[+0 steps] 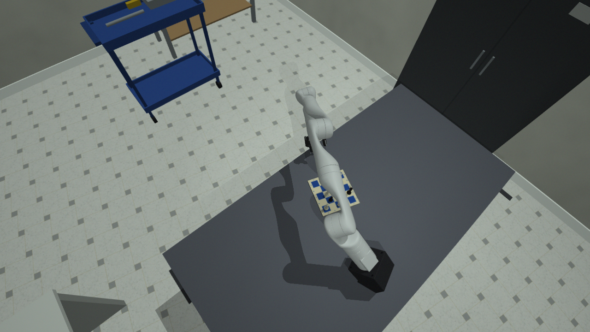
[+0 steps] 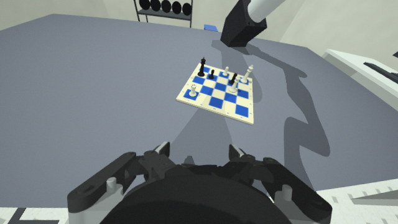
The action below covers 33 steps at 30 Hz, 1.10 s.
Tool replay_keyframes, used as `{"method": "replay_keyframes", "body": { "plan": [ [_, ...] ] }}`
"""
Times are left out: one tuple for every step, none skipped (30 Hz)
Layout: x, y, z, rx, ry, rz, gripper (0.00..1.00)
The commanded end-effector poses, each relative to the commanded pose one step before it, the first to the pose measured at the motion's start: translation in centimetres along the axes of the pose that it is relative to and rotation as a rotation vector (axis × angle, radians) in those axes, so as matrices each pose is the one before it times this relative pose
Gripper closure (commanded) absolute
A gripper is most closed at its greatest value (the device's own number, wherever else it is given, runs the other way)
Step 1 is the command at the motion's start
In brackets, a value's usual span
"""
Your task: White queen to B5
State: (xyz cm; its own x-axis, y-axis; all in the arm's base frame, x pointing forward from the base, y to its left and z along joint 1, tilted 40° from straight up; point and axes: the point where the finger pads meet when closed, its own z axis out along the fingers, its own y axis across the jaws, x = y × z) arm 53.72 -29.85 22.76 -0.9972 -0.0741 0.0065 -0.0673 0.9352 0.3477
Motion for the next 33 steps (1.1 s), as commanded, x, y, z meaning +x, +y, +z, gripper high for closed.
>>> {"method": "replay_keyframes", "body": {
  "plan": [
    [-1.126,0.629,1.708,-0.03668,0.02289,0.00734,0.00],
    [-0.084,0.202,0.171,-0.00862,0.00404,0.00610,0.00],
    [-0.071,0.185,0.159,-0.00781,0.00379,0.00553,0.00],
    [-0.059,0.167,0.146,-0.00702,0.00353,0.00499,0.00],
    [-0.049,0.149,0.133,-0.00626,0.00324,0.00446,0.00],
    [-0.041,0.133,0.120,-0.00554,0.00294,0.00395,0.00],
    [-0.033,0.116,0.107,-0.00484,0.00263,0.00346,0.00],
    [0.000,0.000,0.000,0.00000,0.00000,0.00000,0.00],
    [0.000,0.000,0.000,0.00000,0.00000,0.00000,0.00],
    [-0.027,0.101,0.093,-0.00418,0.00232,0.00300,0.00],
    [-0.022,0.086,0.081,-0.00356,0.00201,0.00256,0.00],
    [-0.017,0.072,0.068,-0.00298,0.00171,0.00214,0.00],
    [-0.013,0.059,0.056,-0.00243,0.00141,0.00175,0.00],
    [-0.010,0.047,0.045,-0.00194,0.00114,0.00140,0.00],
    [-0.008,0.036,0.035,-0.00149,0.00088,0.00108,0.00],
    [-0.006,0.026,0.026,-0.00109,0.00065,0.00079,0.00],
    [-0.004,0.018,0.018,-0.00075,0.00045,0.00054,0.00],
    [-0.002,0.011,0.011,-0.00046,0.00028,0.00034,0.00],
    [-0.001,0.006,0.006,-0.00024,0.00015,0.00018,0.00],
    [0.000,0.002,0.002,-0.00009,0.00006,0.00007,0.00],
    [0.000,0.000,0.000,-0.00001,0.00001,0.00001,0.00],
    [0.000,0.000,0.000,0.00000,0.00000,0.00000,0.00],
    [0.000,0.000,0.000,0.00000,0.00000,0.00000,0.00],
    [0.000,0.000,0.000,0.00000,0.00000,0.00000,0.00],
    [0.000,0.000,0.000,0.00000,0.00000,0.00000,0.00],
    [0.000,0.000,0.000,0.00000,0.00000,0.00000,0.00],
    [0.000,0.000,0.000,0.00000,0.00000,0.00000,0.00],
    [0.000,0.000,0.000,0.00000,0.00000,0.00000,0.00],
    [0.000,0.000,0.000,0.00000,0.00000,0.00000,0.00],
    [0.000,0.000,0.000,0.00000,0.00000,0.00000,0.00],
    [0.000,0.000,0.000,0.00000,0.00000,0.00000,0.00],
    [0.000,0.000,0.000,0.00000,0.00000,0.00000,0.00],
    [0.000,0.000,0.000,0.00000,0.00000,0.00000,0.00]
  ]
}}
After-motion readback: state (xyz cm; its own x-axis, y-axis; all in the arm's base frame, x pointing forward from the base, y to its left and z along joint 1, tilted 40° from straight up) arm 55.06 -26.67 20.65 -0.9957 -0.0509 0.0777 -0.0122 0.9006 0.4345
